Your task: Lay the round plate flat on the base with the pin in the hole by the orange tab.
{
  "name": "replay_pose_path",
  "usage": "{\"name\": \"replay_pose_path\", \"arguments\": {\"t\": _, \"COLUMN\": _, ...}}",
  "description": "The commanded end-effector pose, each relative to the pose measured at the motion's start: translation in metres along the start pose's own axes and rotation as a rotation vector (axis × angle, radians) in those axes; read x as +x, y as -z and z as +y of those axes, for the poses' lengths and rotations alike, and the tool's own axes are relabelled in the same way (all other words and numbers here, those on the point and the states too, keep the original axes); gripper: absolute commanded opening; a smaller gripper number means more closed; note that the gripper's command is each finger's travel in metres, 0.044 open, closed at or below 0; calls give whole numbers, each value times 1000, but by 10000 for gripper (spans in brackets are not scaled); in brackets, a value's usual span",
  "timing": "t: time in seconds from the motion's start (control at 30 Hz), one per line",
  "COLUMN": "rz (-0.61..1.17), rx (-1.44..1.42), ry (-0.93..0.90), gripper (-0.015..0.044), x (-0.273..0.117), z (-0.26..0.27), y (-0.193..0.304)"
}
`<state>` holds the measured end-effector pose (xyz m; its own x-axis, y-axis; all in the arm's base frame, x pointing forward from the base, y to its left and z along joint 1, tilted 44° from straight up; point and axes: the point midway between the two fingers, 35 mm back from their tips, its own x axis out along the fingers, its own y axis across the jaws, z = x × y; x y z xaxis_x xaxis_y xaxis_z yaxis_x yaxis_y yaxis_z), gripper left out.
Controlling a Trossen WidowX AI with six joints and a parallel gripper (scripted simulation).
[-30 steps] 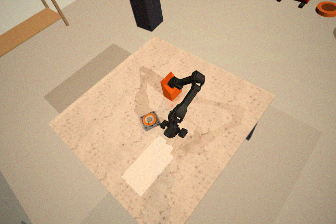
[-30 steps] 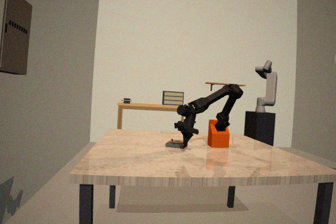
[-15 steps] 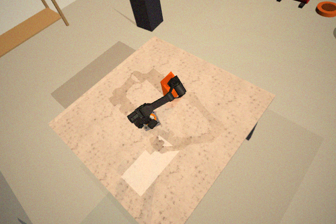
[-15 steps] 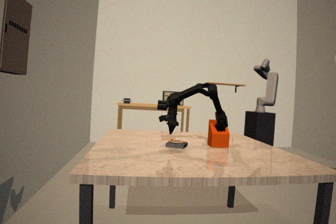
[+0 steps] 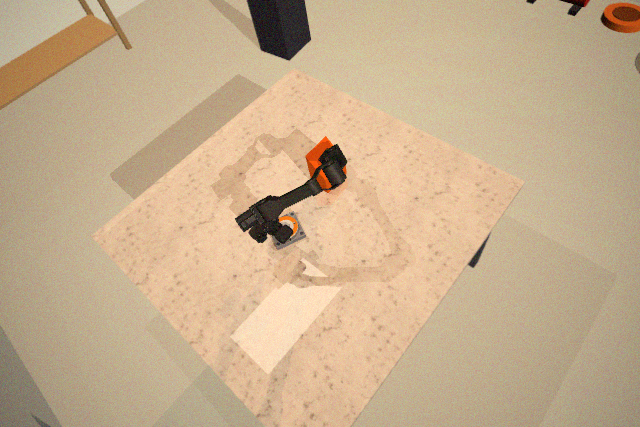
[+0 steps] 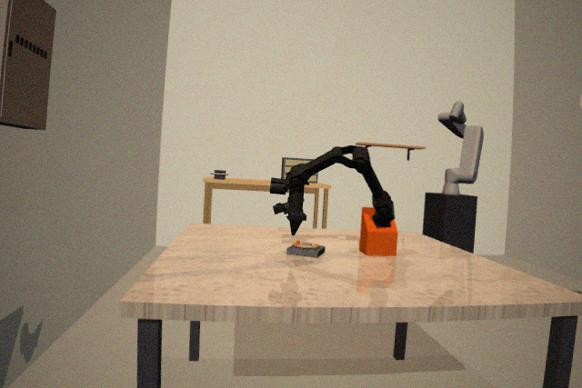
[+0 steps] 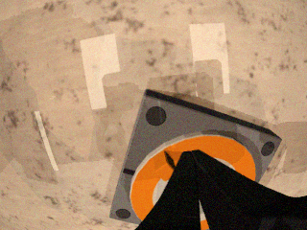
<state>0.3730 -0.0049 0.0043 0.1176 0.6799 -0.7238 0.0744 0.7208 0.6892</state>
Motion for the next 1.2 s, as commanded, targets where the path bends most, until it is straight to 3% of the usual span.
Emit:
{"name": "replay_pose_path", "arguments": {"t": 0.0, "rz": 19, "rx": 15, "ry": -11, "gripper": 0, "x": 23, "z": 0, "y": 6}}
{"name": "replay_pose_path", "arguments": {"t": 1.17, "rz": 19, "rx": 16, "ry": -12, "gripper": 0, "x": 24, "z": 29, "y": 22}}
